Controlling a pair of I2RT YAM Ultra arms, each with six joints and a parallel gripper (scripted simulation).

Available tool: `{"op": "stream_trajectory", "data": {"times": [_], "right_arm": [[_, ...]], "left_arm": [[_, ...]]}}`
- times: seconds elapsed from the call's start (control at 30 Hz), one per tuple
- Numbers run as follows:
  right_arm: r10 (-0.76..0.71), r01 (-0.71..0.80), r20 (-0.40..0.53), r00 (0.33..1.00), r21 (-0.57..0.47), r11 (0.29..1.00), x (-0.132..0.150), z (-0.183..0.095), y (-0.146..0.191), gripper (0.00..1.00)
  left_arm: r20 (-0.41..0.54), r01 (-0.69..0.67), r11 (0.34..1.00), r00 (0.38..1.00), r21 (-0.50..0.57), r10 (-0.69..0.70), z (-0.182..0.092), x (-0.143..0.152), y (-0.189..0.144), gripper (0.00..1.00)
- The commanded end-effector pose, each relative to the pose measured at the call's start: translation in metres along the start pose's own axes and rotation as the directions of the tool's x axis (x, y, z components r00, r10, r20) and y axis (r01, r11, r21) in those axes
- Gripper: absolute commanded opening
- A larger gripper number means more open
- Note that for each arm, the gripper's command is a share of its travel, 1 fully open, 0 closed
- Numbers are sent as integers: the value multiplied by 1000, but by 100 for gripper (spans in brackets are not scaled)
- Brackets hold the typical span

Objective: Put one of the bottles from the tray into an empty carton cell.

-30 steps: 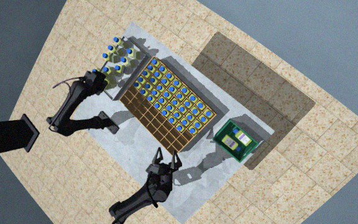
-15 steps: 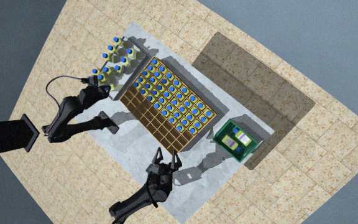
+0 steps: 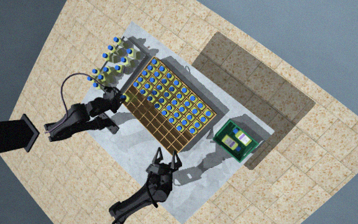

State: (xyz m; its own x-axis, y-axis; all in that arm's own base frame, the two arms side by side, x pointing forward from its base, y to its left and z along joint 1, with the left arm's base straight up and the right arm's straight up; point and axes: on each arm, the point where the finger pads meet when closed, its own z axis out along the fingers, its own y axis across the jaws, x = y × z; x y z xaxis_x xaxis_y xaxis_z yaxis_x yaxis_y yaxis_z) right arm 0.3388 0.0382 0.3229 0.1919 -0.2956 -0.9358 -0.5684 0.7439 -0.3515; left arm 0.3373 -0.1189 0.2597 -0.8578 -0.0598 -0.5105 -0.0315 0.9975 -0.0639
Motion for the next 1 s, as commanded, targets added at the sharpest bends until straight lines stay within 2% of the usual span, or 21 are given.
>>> {"op": "stream_trajectory", "data": {"times": [0.0, 0.1, 0.13, 0.2, 0.23, 0.3, 0.33, 0.37, 0.47, 0.53, 0.67, 0.7, 0.73, 0.8, 0.83, 0.87, 0.97], "right_arm": [[-8, 8, 9, 1000, 1, 1000, -7, -1, 0, 100], [-8, 8, 9, 1000, 1, 1000, -7, -1, 0, 100], [-8, 8, 9, 1000, 1, 1000, -7, -1, 0, 100], [-9, 8, 9, 1000, 1, 1000, -7, -1, 0, 100], [-8, 8, 9, 1000, 1, 1000, -7, -1, 0, 100], [-9, 8, 9, 1000, 1, 1000, -7, -1, 0, 100], [-9, 8, 9, 1000, 1, 1000, -7, -1, 0, 100], [-8, 8, 9, 1000, 1, 1000, -7, -1, 0, 100], [-9, 8, 9, 1000, 1, 1000, -7, -1, 0, 100], [-8, 8, 9, 1000, 1, 1000, -7, -1, 0, 100], [-9, 8, 9, 1000, 1, 1000, -7, -1, 0, 100], [-9, 8, 9, 1000, 1, 1000, -7, -1, 0, 100], [-9, 8, 9, 1000, 1, 1000, -7, -1, 0, 100], [-9, 8, 9, 1000, 1, 1000, -7, -1, 0, 100], [-8, 8, 9, 1000, 1, 1000, -7, -1, 0, 100], [-9, 8, 9, 1000, 1, 1000, -7, -1, 0, 100], [-9, 8, 9, 1000, 1, 1000, -7, -1, 0, 100]], "left_arm": [[87, -60, 996, 995, 66, 54, -1, -34, -8, 30], [82, -61, 996, 995, 67, 56, 2, -35, -10, 30], [31, -84, 995, 996, 59, 82, 13, -17, -16, 30], [60, -84, 994, 995, 70, 80, 6, -27, -20, 30], [-56, -100, 995, 993, 17, 101, 43, 1, -11, 30], [20, -82, 996, 996, 36, 82, 23, -23, -14, 30], [-39, -90, 996, 995, 4, 90, 39, -4, -5, 30], [-46, -91, 996, 995, 2, 91, 42, -4, -6, 30], [39, -77, 997, 996, 31, 76, 16, -25, -10, 30], [46, -76, 997, 996, 34, 75, 13, -25, -10, 30], [41, -77, 997, 996, 32, 76, 14, -25, -10, 30], [9, -84, 996, 996, 22, 84, 23, -15, -8, 30], [35, -90, 995, 995, 34, 89, 12, -21, -12, 30], [-11, -99, 995, 995, 15, 99, 25, -7, -7, 30], [8, -89, 996, 996, 18, 89, 19, -15, -6, 30], [-42, -90, 996, 995, -1, 90, 35, 2, 0, 30], [35, -75, 997, 997, 24, 74, 14, -23, -5, 30]]}}
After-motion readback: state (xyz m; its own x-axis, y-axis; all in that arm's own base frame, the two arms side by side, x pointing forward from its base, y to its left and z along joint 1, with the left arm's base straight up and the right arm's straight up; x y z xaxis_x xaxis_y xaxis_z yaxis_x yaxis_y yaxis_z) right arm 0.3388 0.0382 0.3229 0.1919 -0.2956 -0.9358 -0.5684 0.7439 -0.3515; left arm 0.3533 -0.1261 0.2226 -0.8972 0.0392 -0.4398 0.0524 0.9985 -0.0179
